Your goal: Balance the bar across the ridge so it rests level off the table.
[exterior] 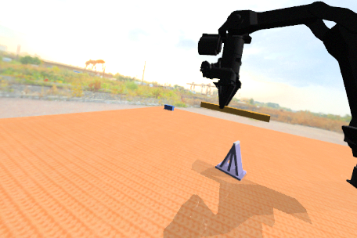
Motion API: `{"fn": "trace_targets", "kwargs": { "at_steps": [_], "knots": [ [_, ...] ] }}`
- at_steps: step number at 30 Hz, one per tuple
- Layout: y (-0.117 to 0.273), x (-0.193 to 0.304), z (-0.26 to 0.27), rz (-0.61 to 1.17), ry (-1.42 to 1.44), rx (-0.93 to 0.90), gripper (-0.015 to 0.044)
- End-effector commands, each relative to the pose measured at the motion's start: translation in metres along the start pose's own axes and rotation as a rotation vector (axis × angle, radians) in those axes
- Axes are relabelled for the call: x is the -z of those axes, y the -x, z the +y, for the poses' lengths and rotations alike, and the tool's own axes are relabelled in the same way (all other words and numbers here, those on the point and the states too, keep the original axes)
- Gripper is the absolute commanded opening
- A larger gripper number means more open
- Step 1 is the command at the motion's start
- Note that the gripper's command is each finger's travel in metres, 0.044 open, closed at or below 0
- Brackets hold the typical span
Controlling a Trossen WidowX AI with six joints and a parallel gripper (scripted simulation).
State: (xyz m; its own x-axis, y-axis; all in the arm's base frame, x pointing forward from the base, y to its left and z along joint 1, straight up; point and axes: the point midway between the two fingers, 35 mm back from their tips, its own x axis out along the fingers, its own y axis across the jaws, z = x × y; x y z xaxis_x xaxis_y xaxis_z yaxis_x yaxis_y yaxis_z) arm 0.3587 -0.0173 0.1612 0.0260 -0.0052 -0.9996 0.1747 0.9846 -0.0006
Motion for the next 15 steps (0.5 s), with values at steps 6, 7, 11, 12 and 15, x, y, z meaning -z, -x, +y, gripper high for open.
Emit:
{"fn": "trace_targets", "kwargs": {
  "at_steps": [6, 7, 11, 12, 15],
  "knots": [
    [0.003, 0.008, 0.034, -0.002, -0.06, -0.007, 0.0],
    [0.003, 0.009, 0.038, -0.002, -0.067, -0.008, 0.0],
    [0.003, 0.013, 0.053, -0.001, -0.093, -0.009, 0.0],
    [0.003, 0.014, 0.057, -0.001, -0.1, -0.009, 0.0],
    [0.004, 0.018, 0.068, -0.001, -0.12, -0.01, 0.0]
  ]
}}
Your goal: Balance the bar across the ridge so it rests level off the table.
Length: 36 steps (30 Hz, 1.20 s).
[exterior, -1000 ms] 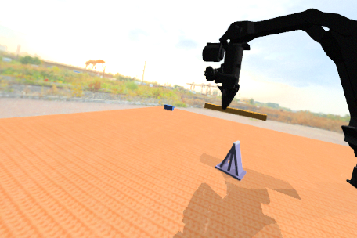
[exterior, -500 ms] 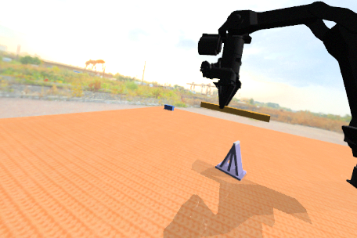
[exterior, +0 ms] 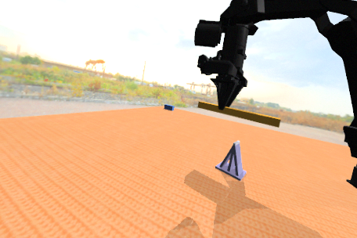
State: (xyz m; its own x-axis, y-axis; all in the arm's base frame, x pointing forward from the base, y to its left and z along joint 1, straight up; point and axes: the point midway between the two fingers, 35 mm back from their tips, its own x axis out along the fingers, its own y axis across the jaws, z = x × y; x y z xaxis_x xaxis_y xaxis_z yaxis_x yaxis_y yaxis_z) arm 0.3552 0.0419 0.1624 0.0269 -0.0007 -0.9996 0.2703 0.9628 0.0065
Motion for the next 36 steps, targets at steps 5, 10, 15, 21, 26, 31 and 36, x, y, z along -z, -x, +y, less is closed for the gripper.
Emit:
{"fn": "trace_targets", "kwargs": {
  "at_steps": [5, 10, 15, 21, 26, 31, 36],
  "knots": [
    [0.003, 0.015, 0.026, 0.0, -0.054, -0.007, 0.0],
    [0.003, 0.025, 0.041, 0.001, -0.086, -0.008, 0.0],
    [0.001, 0.026, 0.042, 0.001, -0.089, -0.008, 0.0],
    [-0.009, 0.026, 0.044, 0.001, -0.09, -0.008, 0.0],
    [-0.017, 0.026, 0.044, 0.001, -0.09, -0.008, 0.0],
    [-0.025, 0.026, 0.043, 0.001, -0.09, -0.008, 0.0],
    [-0.033, 0.026, 0.043, 0.001, -0.09, -0.008, 0.0]
  ]
}}
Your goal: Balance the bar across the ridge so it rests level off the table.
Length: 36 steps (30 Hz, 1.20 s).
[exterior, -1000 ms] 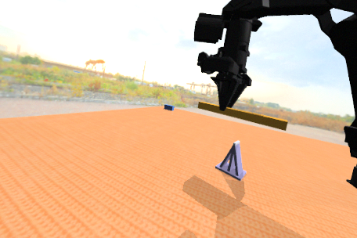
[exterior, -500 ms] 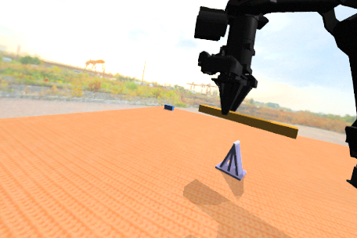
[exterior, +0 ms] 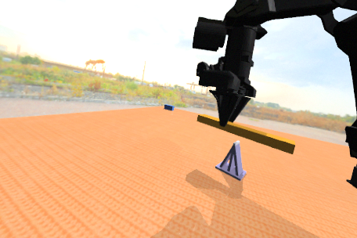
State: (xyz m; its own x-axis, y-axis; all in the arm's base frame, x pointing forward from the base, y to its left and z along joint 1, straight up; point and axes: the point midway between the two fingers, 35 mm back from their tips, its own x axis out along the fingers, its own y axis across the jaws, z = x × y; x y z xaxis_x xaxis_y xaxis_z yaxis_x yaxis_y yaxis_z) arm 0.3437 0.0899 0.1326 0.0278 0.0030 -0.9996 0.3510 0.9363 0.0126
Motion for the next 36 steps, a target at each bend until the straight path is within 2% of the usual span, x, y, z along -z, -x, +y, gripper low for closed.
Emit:
{"fn": "trace_targets", "kwargs": {
  "at_steps": [1, 36],
  "knots": [
    [-0.0055, 0.001, -0.0005, 0.001, -0.005, -0.004, 0.0],
    [-0.0132, 0.0012, -0.0012, 0.001, -0.005, -0.004, 0.0]
  ]
}}
